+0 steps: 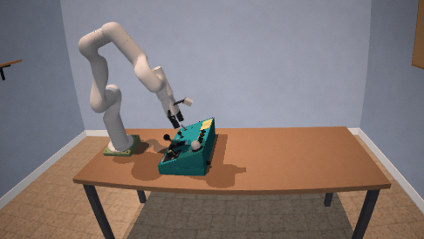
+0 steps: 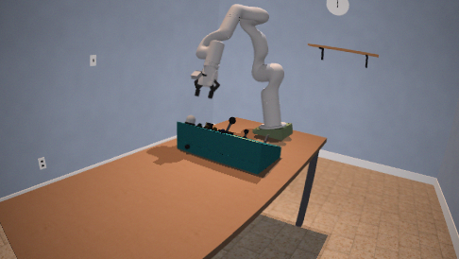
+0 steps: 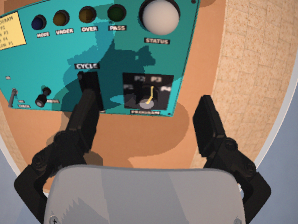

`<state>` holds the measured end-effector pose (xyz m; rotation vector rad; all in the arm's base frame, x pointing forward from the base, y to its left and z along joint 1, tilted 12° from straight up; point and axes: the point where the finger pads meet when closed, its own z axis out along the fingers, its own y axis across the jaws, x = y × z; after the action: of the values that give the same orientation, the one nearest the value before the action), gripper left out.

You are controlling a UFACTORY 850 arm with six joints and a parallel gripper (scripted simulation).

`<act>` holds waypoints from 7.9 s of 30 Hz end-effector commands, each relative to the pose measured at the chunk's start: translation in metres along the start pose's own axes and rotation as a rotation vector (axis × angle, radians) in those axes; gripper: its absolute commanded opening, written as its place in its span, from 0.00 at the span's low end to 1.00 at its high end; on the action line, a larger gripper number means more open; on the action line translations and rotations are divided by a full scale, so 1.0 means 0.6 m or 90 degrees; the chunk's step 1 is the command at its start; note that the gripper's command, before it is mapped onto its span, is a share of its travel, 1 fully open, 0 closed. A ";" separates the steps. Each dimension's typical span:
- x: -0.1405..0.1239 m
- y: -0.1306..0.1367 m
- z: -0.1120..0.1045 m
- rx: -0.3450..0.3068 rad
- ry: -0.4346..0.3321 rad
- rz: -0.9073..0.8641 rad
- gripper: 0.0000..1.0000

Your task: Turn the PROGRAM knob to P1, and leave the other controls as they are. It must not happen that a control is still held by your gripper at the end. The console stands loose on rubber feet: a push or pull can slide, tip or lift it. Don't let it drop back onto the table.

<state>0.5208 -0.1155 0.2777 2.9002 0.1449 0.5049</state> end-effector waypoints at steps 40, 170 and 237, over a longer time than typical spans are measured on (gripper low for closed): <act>0.002 0.000 -0.001 0.000 0.001 0.000 0.76; -0.214 0.009 0.123 0.000 0.001 0.000 0.76; -0.211 0.011 0.239 0.000 0.001 0.000 0.76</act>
<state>0.4504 -0.1627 0.1066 3.0108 0.1574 0.3471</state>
